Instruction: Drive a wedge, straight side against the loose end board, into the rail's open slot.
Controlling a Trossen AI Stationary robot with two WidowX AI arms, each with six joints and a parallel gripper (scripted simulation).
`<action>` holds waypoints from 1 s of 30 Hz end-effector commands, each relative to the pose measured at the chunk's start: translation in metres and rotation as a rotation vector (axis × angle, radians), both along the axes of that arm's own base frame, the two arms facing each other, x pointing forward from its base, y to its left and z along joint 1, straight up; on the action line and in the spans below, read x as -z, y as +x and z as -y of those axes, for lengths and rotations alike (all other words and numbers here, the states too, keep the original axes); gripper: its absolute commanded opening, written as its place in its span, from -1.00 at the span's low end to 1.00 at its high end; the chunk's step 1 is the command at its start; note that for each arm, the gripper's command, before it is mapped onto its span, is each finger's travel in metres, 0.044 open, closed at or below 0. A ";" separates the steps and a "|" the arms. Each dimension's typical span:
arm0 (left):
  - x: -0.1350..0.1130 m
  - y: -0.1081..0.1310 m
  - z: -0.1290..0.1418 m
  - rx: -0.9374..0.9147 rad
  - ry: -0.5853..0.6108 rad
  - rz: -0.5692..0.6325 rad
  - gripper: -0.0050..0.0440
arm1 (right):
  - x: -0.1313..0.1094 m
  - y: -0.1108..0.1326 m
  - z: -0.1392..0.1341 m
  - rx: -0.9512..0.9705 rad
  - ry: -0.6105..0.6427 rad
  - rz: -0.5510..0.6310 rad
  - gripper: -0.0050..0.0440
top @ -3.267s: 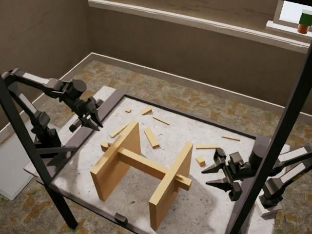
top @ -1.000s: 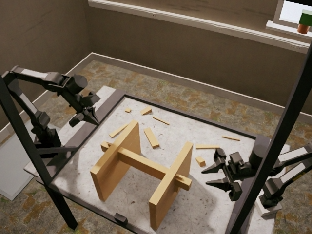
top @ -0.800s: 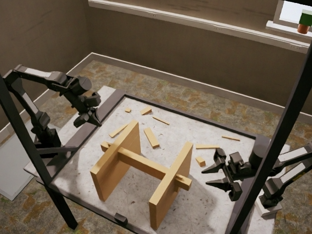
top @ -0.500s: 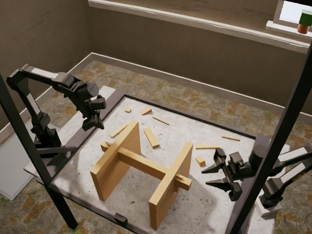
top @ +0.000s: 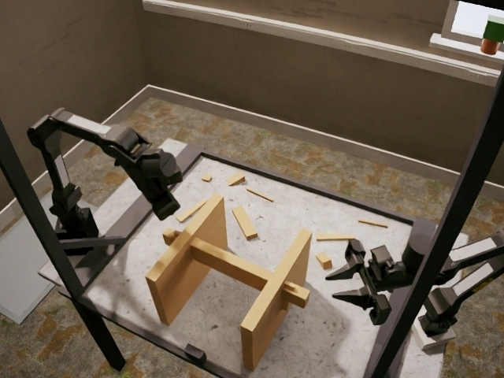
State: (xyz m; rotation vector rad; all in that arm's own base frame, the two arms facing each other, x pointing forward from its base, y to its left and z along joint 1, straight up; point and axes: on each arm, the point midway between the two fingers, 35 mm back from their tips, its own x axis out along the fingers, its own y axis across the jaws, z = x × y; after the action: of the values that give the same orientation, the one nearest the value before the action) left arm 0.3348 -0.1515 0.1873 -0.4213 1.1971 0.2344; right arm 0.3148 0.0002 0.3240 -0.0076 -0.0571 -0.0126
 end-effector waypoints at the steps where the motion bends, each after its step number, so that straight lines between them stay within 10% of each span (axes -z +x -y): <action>1: -0.004 0.005 0.005 -0.105 0.020 -0.038 -1.00 | -0.011 -0.001 -0.001 -0.001 -0.002 0.023 0.02; 30: 0.020 0.016 0.025 -0.577 0.177 -0.087 -1.00 | -0.011 -0.001 -0.001 -0.001 -0.002 0.023 0.02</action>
State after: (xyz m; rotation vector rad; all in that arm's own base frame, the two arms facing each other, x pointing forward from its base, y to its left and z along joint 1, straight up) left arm 0.3488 -0.1740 0.1599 -0.5760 1.1296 0.8478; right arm 0.3148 0.0002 0.3240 -0.0076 -0.0571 -0.0126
